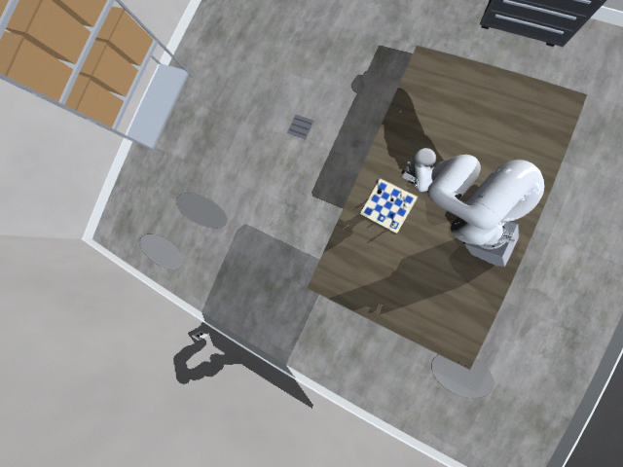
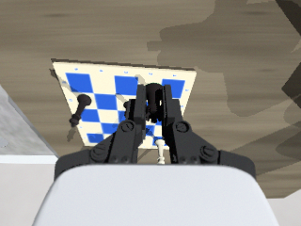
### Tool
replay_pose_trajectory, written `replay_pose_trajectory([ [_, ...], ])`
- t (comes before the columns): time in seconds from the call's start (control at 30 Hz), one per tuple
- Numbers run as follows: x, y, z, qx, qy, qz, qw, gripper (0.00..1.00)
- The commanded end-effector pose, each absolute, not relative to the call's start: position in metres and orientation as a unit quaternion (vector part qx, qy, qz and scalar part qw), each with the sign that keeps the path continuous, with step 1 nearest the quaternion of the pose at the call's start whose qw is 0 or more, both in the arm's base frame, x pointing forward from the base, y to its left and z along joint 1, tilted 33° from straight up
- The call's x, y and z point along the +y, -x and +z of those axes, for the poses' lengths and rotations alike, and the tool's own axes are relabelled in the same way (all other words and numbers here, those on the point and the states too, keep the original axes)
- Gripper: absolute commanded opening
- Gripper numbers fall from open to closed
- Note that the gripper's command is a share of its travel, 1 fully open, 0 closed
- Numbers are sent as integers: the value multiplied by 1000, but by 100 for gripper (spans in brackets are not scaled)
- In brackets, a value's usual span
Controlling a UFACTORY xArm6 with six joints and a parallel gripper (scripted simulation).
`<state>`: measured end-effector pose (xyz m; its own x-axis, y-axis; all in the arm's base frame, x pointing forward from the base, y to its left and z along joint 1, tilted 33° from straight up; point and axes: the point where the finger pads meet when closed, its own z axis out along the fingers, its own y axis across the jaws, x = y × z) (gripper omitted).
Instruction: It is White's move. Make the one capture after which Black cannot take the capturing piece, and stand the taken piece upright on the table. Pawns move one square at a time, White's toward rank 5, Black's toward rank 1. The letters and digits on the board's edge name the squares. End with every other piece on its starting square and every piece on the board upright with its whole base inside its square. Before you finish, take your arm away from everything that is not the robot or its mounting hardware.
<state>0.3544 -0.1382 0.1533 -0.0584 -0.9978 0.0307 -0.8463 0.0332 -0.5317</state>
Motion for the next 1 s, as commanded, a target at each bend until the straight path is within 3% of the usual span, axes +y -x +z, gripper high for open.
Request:
replay_pose_trajectory([
  [0.0, -139, -359, 147, 691, 664, -210, 191, 0],
  [0.97, -143, -398, 87, 691, 664, -210, 191, 0],
])
